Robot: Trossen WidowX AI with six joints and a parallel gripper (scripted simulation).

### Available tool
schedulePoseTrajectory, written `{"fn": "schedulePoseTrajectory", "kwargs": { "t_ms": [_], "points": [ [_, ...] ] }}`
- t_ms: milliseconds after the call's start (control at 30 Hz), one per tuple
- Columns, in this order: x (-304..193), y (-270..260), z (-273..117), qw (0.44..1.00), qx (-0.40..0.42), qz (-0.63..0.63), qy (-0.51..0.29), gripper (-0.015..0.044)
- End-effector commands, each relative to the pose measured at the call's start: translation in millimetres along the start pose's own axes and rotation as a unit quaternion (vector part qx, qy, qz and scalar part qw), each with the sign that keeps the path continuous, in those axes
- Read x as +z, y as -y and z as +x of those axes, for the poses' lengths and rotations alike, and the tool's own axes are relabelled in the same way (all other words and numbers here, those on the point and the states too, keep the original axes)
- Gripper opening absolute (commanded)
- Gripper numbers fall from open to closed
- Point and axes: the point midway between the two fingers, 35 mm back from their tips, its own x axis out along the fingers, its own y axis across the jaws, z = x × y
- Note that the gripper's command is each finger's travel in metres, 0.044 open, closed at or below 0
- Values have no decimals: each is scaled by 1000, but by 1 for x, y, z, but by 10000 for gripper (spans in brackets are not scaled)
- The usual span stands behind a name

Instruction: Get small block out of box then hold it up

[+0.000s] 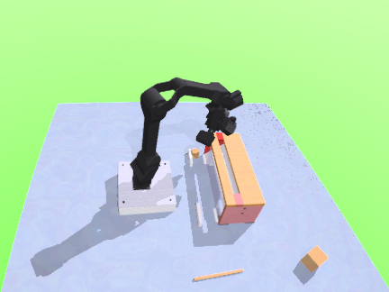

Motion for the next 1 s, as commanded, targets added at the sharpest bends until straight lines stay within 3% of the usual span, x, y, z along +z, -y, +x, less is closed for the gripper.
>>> {"fn": "schedulePoseTrajectory", "kwargs": {
  "t_ms": [0, 233, 467, 967],
  "points": [
    [-15, -8, 1, 885, -34, -461, 47, 285],
    [-22, -10, 2, 767, -63, -636, 52, 285],
    [-30, -12, 2, 614, -94, -782, 49, 285],
    [-44, -17, 2, 212, -153, -965, 13, 285]
  ]
}}
